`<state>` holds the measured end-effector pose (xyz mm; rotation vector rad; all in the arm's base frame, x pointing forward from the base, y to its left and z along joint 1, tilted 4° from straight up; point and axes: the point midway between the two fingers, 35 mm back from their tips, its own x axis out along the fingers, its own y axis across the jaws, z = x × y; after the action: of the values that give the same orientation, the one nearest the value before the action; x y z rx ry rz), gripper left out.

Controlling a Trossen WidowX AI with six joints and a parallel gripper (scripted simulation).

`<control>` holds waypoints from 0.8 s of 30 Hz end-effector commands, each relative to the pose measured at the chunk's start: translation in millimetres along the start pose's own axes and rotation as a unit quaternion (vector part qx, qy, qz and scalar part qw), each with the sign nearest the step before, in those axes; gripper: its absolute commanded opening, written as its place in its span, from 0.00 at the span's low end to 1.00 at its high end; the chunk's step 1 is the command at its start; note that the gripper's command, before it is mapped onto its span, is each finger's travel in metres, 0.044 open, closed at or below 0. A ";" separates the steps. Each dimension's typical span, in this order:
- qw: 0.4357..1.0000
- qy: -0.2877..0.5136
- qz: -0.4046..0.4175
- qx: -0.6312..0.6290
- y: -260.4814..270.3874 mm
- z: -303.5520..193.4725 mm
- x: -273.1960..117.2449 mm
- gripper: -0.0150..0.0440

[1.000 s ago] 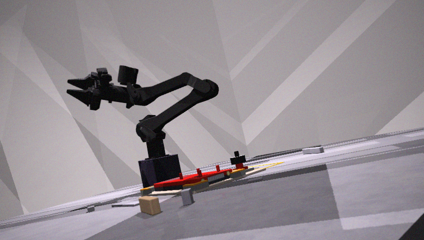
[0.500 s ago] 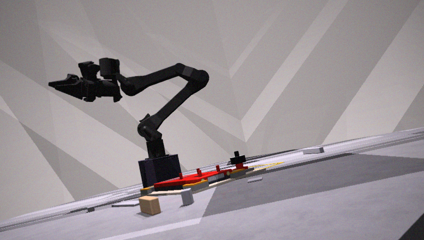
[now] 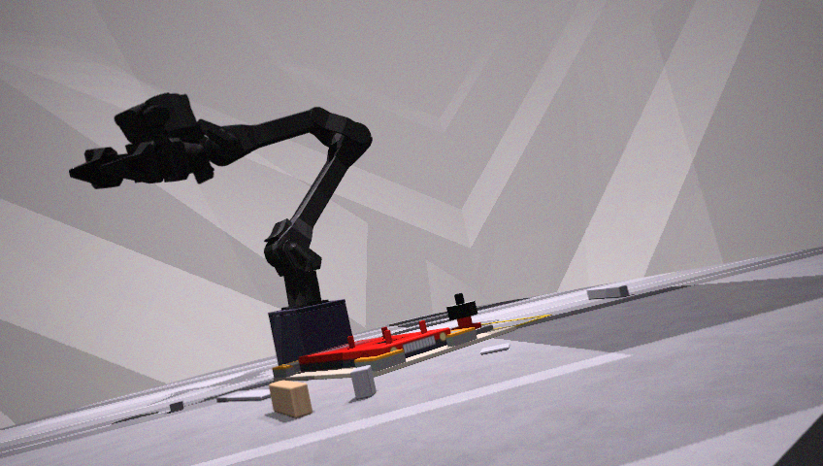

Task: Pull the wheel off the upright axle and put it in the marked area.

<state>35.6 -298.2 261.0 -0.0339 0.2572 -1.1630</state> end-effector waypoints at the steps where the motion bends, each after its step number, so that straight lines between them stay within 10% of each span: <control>1: 0.997 0.040 0.055 0.025 29.2 -2.4 21.9 0.76; 24: 0.915 0.269 0.301 0.004 238.2 -29.9 50.6 0.76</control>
<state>235.9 -263.6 198.1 0.3325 0.6129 -0.6015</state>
